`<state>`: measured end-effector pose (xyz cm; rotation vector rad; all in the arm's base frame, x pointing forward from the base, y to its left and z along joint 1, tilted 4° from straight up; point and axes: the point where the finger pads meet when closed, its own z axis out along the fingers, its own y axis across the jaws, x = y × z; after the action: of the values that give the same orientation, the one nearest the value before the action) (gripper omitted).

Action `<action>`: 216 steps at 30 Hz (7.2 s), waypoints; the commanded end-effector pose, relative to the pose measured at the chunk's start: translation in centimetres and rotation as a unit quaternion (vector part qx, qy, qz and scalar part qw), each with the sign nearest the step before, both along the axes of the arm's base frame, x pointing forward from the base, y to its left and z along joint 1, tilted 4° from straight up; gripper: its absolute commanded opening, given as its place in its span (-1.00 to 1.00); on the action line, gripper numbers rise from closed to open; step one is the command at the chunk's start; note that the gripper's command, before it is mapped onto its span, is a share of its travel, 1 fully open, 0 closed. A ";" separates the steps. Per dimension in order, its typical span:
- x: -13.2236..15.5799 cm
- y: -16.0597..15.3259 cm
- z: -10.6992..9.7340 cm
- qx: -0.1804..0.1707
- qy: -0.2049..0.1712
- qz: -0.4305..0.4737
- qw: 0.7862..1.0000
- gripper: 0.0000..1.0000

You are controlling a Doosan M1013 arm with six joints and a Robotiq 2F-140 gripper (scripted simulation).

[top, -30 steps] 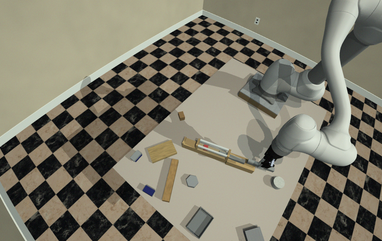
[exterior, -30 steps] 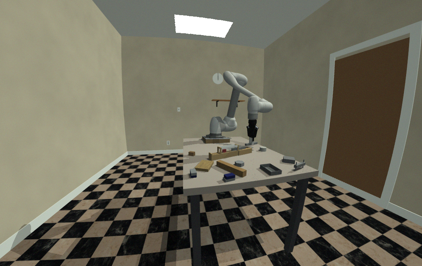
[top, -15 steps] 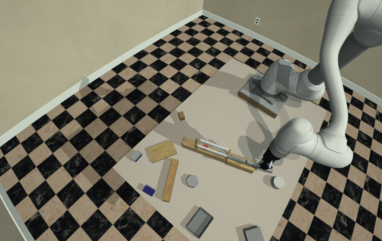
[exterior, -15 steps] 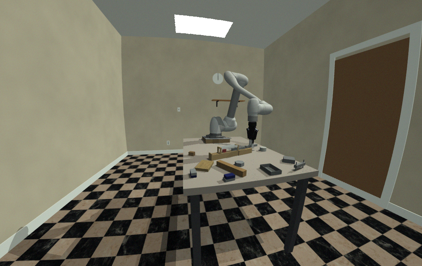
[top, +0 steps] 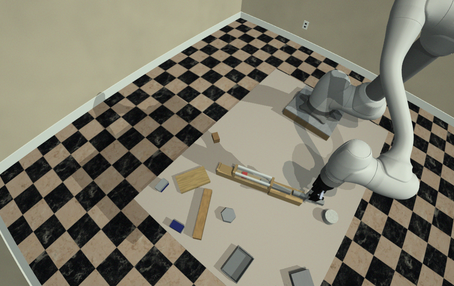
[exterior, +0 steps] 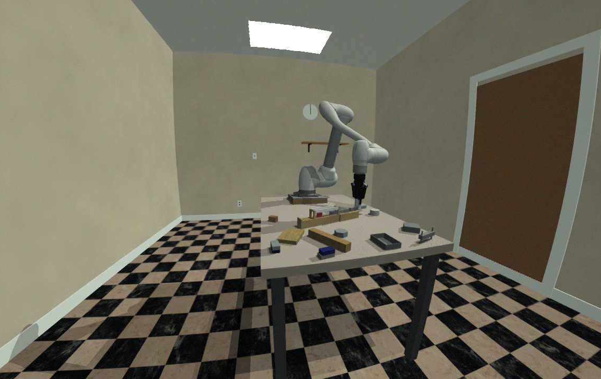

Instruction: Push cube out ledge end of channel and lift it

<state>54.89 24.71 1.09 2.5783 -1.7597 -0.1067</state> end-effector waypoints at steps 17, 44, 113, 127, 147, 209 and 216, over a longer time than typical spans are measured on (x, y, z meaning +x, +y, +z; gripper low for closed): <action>0.0 0.0 0.0 0.000 0.000 0.000 1.000 -1.00; 0.6 -1.5 -0.1 0.000 0.000 0.000 1.000 -1.00; 5.7 -14.7 -0.7 0.000 0.000 0.000 1.000 -1.00; 5.8 -14.8 -0.7 0.000 0.000 0.000 1.000 -1.00; 5.8 -14.8 -0.7 0.000 0.000 0.000 1.000 -1.00; 6.2 -15.0 5.9 0.000 0.000 0.000 1.000 -0.55; 6.2 -15.0 5.9 0.000 0.000 0.000 1.000 -0.55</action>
<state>61.12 9.70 7.00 2.5783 -1.7597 -0.1068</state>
